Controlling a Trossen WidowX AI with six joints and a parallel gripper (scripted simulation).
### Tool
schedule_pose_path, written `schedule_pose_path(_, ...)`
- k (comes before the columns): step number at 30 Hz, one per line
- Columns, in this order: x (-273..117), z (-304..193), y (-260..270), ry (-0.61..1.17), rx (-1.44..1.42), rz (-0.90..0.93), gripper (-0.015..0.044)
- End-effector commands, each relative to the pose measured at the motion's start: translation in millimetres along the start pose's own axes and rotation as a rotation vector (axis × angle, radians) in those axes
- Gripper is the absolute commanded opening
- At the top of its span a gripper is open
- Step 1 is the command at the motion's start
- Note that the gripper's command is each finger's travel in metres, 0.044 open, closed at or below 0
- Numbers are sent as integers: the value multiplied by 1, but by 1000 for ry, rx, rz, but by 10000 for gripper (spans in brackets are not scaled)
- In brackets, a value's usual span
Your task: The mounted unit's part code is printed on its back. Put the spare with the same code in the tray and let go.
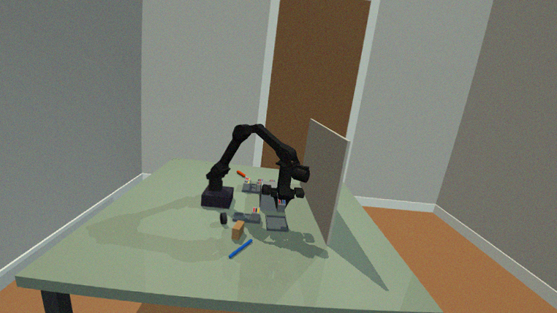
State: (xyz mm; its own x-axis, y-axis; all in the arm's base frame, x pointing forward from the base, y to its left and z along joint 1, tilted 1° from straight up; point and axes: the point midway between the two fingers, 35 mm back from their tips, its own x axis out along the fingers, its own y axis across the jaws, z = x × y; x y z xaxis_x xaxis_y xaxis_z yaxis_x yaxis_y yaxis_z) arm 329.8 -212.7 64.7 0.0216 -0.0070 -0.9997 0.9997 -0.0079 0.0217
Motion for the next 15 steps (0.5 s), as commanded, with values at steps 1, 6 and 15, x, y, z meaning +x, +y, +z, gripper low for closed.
schedule_pose_path(1,4,0,0,2,5,1,0)
schedule_pose_path(6,8,-1,0,2,5,1,0)
schedule_pose_path(15,16,-1,-1,2,5,1,0)
